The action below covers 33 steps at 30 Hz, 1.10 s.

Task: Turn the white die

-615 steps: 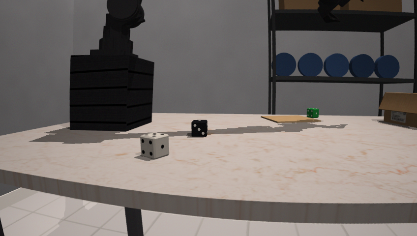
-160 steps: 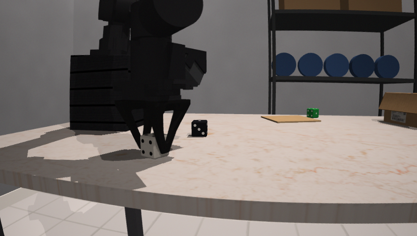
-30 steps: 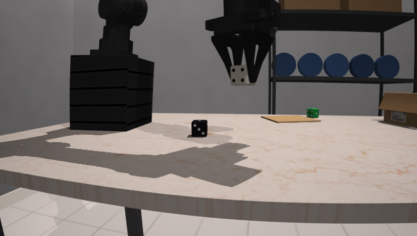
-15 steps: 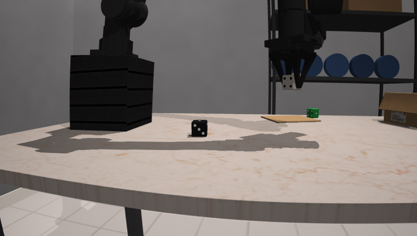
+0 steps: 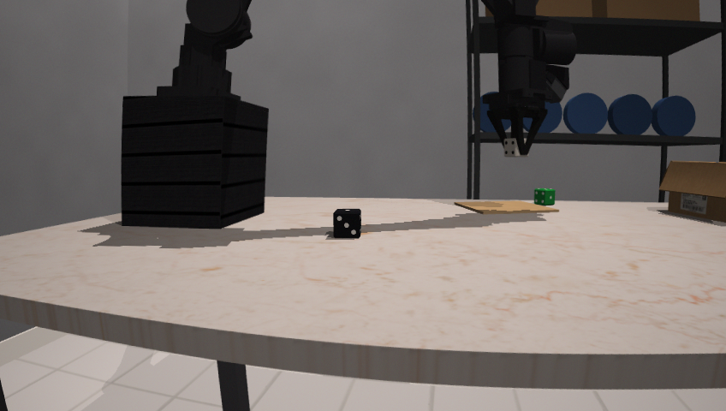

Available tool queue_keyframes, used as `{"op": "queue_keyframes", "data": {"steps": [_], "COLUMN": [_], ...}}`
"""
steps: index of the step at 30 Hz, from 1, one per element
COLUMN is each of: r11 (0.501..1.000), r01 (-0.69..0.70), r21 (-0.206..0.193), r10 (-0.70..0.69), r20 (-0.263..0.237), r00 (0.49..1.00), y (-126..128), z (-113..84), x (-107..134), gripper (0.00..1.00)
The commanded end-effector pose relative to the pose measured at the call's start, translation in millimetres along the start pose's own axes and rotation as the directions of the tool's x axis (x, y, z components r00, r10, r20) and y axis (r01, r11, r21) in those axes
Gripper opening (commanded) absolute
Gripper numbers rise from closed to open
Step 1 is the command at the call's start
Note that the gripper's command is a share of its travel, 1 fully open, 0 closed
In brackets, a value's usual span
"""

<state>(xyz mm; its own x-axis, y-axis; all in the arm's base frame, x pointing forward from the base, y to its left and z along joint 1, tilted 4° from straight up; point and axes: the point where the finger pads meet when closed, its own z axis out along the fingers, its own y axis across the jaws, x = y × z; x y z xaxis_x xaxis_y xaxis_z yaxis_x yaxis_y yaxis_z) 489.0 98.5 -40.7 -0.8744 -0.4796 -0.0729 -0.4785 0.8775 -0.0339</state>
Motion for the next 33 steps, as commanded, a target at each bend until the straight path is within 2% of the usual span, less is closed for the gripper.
{"op": "queue_keyframes", "data": {"steps": [1,4,7,8,9,15,16,19,21,24,27,28,29,31,32,33], "r11": [0.99,0.986,0.984,0.984,0.98,0.98,0.98,0.982,0.983,0.985,0.985,0.985,0.985,0.985,0.985,0.985], "r01": [-0.141,-0.167,-0.176,-0.177,-0.2,-0.2,-0.2,-0.19,-0.184,-0.172,-0.17,-0.17,-0.171,-0.171,-0.17,-0.171], "r21": [0.008,0.007,0.006,0.006,0.008,0.007,0.007,0.005,0.006,0.008,0.01,0.01,0.01,0.01,0.01,0.01], "r10": [0.141,0.167,0.176,0.177,0.2,0.2,0.2,0.188,0.18,0.161,0.149,0.148,0.144,0.144,0.142,0.137], "r20": [0.004,0.006,0.007,0.007,0.007,0.032,0.047,0.117,0.183,0.304,0.436,0.445,0.492,0.492,0.505,0.55], "r00": [0.99,0.986,0.984,0.984,0.98,0.979,0.979,0.975,0.967,0.939,0.887,0.883,0.859,0.859,0.851,0.824], "y": [28,49,57,57,45,45,47,52,52,52,52,52,52,52,54,53], "z": [-1.5,-1.4,-1.4,-1.4,-1.2,1.6,-7.4,-11.6,-12.5,-11.0,-11.3,-11.4,-11.5,-11.5,6.5,6.8], "x": [-38,-48,-52,-52,-50,-50,-40,-43,-44,-43,-44,-44,-44,-44,-36,-36], "gripper": [0.26,0.26,0.26,0.26,0.26,0.26,0.26,0.26,0.26,0.26,0.26,0.26,0.26,0.26,0.26,0.26]}}
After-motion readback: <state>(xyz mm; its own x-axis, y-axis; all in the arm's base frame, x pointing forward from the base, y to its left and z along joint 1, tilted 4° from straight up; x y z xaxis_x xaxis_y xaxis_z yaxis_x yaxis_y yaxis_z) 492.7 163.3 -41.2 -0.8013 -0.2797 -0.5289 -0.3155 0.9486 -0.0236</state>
